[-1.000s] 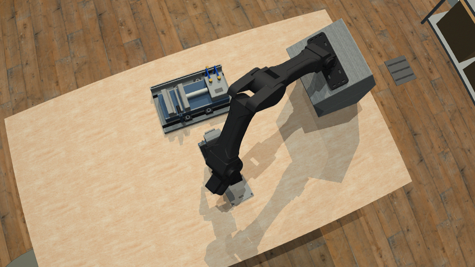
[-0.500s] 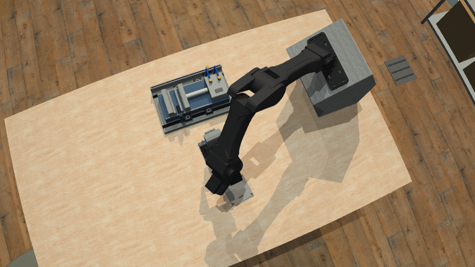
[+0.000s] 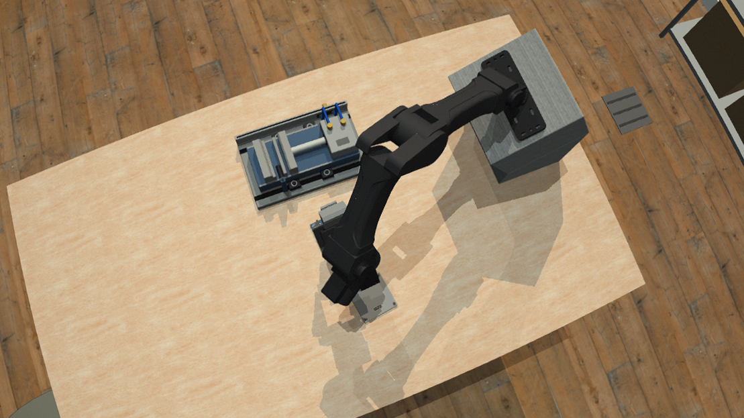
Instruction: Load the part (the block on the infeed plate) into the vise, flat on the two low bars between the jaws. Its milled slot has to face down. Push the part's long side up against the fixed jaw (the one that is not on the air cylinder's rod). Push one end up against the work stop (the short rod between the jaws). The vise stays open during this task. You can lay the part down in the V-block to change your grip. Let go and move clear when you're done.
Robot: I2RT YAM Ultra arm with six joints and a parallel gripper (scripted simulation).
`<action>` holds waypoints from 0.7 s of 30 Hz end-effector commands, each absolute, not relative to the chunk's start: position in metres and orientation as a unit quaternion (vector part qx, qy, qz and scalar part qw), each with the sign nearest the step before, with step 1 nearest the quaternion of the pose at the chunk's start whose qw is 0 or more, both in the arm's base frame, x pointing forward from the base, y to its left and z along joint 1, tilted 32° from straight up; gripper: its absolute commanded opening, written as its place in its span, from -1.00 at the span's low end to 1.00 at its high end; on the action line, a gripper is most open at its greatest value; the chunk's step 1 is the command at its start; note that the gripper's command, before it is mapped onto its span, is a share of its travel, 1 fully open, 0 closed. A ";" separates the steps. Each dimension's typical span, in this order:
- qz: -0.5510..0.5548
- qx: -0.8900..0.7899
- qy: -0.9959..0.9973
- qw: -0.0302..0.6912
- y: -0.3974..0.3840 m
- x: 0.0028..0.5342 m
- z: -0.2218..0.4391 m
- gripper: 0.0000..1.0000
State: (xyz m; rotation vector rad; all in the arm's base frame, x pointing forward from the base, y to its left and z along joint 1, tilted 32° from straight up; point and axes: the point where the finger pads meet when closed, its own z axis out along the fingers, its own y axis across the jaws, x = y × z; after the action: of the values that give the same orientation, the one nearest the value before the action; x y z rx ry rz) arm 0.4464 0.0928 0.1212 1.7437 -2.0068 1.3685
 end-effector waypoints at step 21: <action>0.456 0.579 -0.672 0.065 0.090 0.446 0.124 0.62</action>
State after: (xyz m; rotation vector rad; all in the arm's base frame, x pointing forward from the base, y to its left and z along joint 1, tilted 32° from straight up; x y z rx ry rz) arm 0.4468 0.0926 0.1167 1.7454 -2.0063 1.3690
